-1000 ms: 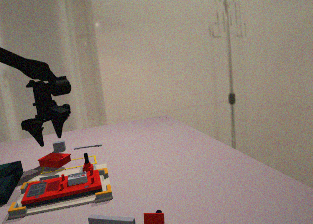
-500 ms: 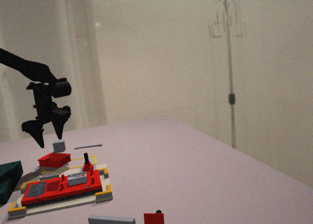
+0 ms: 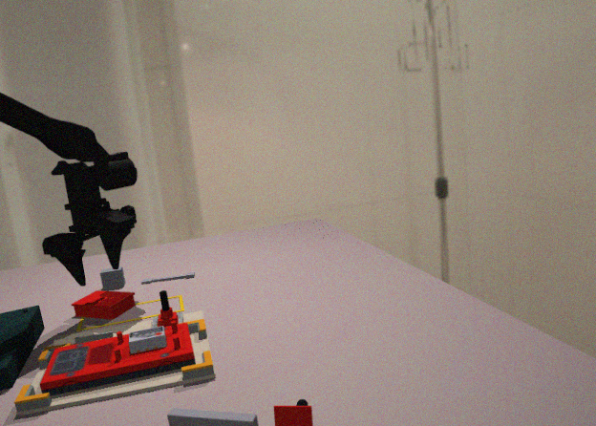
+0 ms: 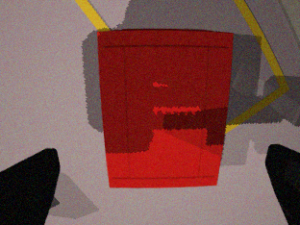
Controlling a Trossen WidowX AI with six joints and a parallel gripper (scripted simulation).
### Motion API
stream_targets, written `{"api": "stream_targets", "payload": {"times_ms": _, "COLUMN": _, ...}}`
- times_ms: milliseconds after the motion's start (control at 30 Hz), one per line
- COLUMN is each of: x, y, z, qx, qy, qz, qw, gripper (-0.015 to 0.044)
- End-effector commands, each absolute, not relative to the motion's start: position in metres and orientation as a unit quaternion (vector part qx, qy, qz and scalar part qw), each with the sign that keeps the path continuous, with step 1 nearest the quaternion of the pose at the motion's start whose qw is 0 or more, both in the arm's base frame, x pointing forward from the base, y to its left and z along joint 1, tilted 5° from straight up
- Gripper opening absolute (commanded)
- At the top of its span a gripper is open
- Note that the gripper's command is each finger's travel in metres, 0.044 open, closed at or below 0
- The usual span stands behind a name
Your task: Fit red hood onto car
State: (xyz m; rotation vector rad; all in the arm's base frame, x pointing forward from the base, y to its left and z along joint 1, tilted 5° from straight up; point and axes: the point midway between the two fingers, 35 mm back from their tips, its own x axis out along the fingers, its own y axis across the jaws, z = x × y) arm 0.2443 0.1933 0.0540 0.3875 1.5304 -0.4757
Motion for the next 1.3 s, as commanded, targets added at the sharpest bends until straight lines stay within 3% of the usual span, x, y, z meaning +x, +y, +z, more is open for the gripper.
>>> {"api": "stream_targets", "payload": {"times_ms": 0, "x": 0.243, "y": 0.193, "z": 0.05, "qx": 0.174, "qy": 0.683, "qz": -0.213, "qw": 0.676, "gripper": 0.044}}
{"api": "stream_targets", "payload": {"times_ms": 1267, "x": 0.242, "y": 0.191, "z": 0.029, "qx": 0.174, "qy": 0.683, "qz": -0.213, "qw": 0.676, "gripper": 0.044}}
